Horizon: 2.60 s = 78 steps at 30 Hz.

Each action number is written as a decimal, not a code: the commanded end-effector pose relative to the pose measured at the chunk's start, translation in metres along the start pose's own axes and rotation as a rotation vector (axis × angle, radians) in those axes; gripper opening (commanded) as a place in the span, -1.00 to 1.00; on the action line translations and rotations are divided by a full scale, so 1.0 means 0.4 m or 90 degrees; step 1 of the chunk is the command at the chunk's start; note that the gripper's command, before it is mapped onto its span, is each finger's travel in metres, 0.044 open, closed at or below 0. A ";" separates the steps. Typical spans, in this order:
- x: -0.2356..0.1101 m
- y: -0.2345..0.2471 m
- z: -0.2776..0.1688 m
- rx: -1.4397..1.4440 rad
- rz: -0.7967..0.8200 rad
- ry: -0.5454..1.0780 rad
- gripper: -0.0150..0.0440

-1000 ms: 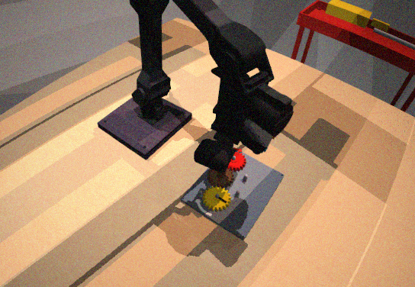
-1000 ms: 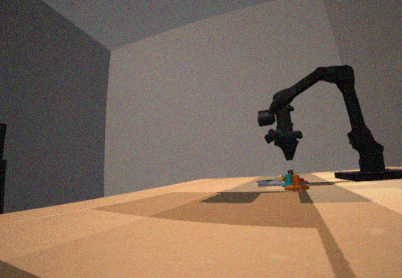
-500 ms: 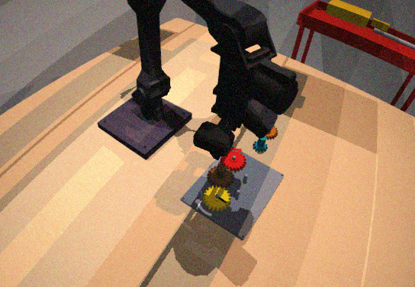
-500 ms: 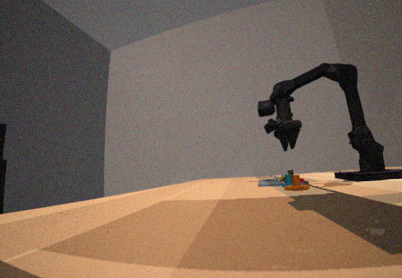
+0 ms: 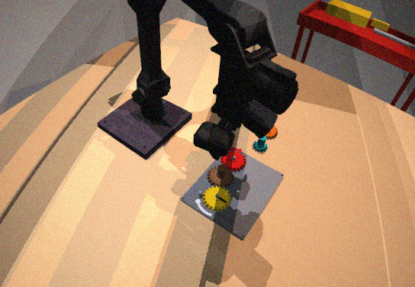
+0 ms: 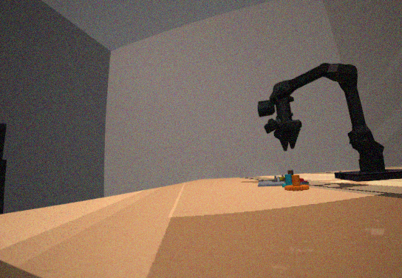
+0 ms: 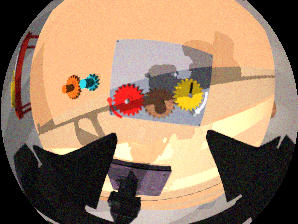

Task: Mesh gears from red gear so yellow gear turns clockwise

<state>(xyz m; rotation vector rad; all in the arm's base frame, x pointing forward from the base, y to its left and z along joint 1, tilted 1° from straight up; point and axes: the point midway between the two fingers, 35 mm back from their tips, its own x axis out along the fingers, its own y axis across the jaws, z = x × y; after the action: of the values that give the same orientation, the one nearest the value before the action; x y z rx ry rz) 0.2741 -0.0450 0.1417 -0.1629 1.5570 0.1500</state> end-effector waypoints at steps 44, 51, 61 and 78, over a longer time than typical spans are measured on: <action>-0.108 0.710 -0.021 -0.008 0.017 0.000 1.00; -0.115 0.755 -0.049 0.000 0.016 0.002 1.00; -0.115 0.755 -0.049 0.000 0.016 0.002 1.00; -0.115 0.755 -0.049 0.000 0.016 0.002 1.00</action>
<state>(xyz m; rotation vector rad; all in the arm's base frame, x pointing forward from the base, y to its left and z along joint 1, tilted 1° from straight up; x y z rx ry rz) 0.1950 0.2477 0.1850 -0.1445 1.5600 0.1734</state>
